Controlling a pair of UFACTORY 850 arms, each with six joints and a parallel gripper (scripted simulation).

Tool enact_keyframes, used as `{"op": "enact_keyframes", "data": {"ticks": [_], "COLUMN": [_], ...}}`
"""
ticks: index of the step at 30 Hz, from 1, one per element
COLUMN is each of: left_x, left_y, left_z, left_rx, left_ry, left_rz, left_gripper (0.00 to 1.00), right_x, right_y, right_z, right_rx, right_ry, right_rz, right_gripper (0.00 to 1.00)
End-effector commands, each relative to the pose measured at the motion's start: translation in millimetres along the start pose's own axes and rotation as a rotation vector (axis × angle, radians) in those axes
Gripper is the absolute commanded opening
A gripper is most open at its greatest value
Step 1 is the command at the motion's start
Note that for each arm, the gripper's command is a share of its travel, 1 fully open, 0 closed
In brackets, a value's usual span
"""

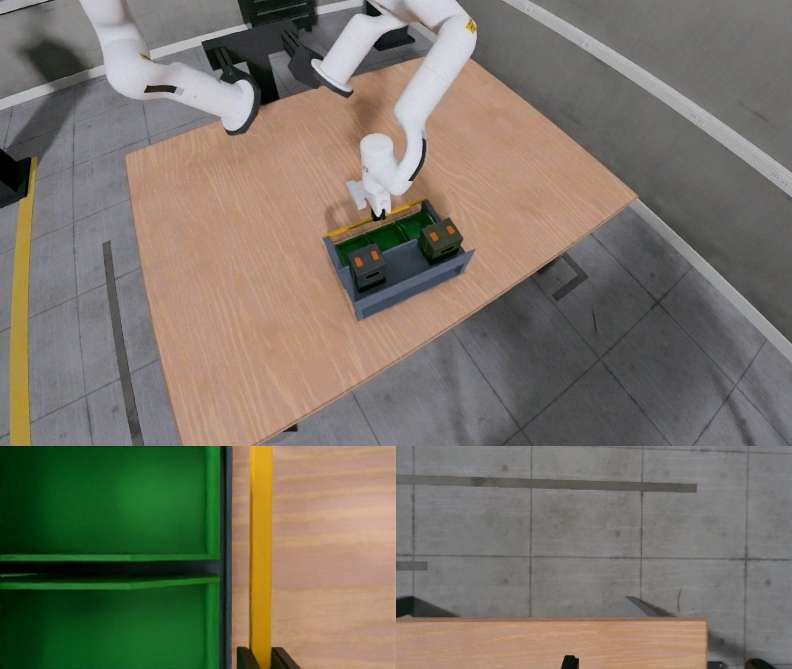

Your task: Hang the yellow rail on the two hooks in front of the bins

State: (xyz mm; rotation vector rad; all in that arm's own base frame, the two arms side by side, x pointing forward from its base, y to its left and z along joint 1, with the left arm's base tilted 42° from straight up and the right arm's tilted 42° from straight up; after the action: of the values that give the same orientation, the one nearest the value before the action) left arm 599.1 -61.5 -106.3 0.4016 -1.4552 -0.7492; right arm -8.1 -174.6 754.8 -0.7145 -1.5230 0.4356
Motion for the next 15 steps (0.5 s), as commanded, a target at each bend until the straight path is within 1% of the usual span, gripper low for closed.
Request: {"op": "enact_keyframes", "data": {"ticks": [1, 15], "left_x": [0.2, -1.0], "left_y": [0.1, 0.1], "left_z": [-0.7, -0.7], "left_rx": [0.000, 0.000], "left_ry": [-0.002, -0.002], "left_rz": [0.000, 0.000], "left_gripper": [0.00, 0.00], "right_x": [0.9, 0.9], "right_y": [-0.3, -0.3], "right_z": [0.0, 0.0], "right_rx": [0.000, 0.000], "right_ry": [0.000, 0.000], "right_rz": [0.002, 0.002], "right_gripper": [1.00, 1.00]}}
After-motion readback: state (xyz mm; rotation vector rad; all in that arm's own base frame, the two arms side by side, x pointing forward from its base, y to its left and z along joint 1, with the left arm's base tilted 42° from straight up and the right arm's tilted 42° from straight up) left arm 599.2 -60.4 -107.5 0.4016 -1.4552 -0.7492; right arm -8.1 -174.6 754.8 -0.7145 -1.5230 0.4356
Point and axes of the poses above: on each arm, the point where the finger pads meet when closed, its own x axis back along the fingers, its own z axis across the jaws, y = z × x, the point moved 7 cm from there along x, back along the fingers, and after that the axes turned 8 degrees about -x, right-handed, at the moved point
